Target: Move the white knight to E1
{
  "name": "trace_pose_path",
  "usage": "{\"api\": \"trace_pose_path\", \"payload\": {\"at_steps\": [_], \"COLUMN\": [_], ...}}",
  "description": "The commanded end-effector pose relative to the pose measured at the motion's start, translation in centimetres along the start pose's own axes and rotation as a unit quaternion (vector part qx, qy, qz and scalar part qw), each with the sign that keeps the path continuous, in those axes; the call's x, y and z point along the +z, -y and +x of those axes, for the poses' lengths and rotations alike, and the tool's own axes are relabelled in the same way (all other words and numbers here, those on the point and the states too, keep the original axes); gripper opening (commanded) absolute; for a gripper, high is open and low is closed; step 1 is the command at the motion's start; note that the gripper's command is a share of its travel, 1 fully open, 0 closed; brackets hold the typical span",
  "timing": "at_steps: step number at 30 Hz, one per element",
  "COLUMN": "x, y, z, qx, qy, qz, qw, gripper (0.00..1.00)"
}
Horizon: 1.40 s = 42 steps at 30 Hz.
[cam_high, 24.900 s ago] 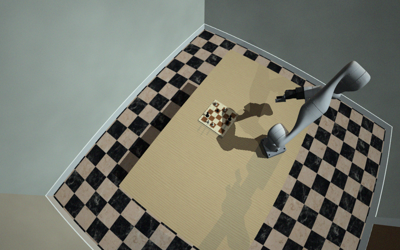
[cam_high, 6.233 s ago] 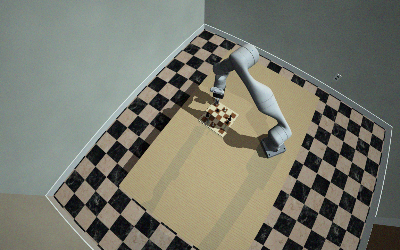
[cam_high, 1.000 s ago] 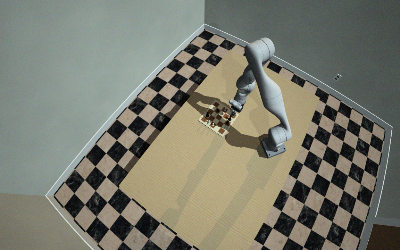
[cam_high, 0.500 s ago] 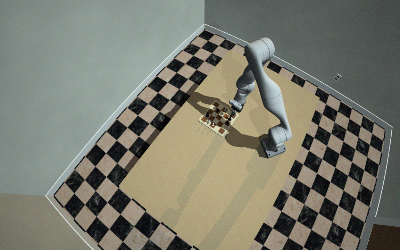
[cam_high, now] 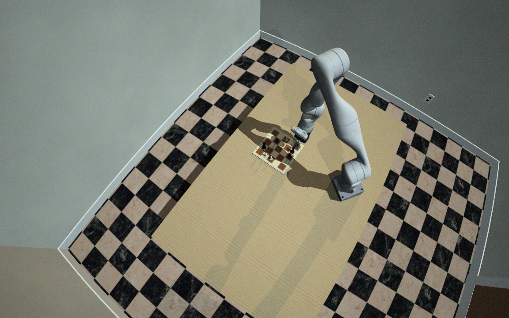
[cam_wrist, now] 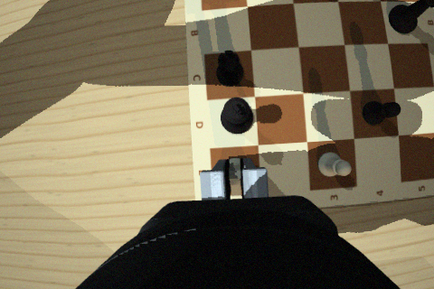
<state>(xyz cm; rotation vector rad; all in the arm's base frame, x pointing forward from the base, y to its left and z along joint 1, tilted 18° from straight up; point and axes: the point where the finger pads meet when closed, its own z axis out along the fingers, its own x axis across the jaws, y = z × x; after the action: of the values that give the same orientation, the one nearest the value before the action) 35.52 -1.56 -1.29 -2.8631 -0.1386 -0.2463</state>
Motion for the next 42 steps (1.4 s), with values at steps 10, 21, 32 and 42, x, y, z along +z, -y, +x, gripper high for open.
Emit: {"api": "trace_pose_path", "payload": {"at_steps": [10,21,32,42], "x": [0.0,0.0,0.0,-1.7], "y": [0.0,0.0,0.0,0.0], "z": [0.0,0.0,0.0,0.0], "qx": [0.0,0.0,0.0,0.0], "qy": [-0.001,-0.001,-0.001,-0.001], "qz": [0.0,0.0,0.0,0.0], "qw": [1.0,1.0,1.0,1.0], "gripper": [0.15,0.73,0.73,0.73]}}
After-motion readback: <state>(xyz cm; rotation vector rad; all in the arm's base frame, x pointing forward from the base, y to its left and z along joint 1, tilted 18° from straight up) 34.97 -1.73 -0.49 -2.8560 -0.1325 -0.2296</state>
